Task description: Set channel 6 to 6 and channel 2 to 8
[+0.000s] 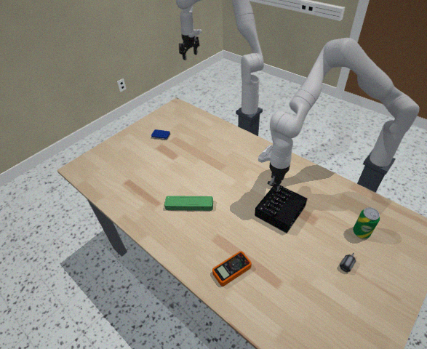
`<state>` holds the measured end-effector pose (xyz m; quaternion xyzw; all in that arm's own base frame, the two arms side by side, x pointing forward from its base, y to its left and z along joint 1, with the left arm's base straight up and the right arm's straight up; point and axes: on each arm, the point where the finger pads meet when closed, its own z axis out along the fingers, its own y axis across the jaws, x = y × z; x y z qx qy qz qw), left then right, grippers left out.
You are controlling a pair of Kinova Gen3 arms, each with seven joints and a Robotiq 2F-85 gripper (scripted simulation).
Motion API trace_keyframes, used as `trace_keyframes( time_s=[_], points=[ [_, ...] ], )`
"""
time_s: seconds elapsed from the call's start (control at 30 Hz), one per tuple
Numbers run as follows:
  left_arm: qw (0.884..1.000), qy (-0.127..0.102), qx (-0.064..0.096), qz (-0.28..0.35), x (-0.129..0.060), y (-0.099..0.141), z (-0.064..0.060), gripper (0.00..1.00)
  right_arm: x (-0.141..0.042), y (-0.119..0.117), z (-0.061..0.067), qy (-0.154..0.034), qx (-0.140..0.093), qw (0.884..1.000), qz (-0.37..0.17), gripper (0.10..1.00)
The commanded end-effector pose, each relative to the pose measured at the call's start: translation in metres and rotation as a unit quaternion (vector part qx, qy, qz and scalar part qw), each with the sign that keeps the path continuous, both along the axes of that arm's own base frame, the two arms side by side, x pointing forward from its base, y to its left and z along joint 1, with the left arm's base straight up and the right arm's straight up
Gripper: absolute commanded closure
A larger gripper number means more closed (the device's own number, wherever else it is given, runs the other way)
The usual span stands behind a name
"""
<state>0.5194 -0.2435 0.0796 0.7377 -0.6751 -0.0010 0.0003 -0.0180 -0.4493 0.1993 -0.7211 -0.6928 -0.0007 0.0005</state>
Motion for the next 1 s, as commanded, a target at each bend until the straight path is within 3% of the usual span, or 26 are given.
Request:
trace_keyframes(
  time_s=[0.0,0.97],
  points=[
    [1.000,-0.001,0.000,0.000,0.000,0.000,0.001,0.902,0.000,0.000,0.001,0.000,-0.001,1.000,0.000,0.099],
    [1.000,-0.001,0.000,0.000,-0.001,0.016,0.001,0.902,0.000,0.000,0.001,0.000,-0.001,1.000,0.000,0.099]
  ],
)
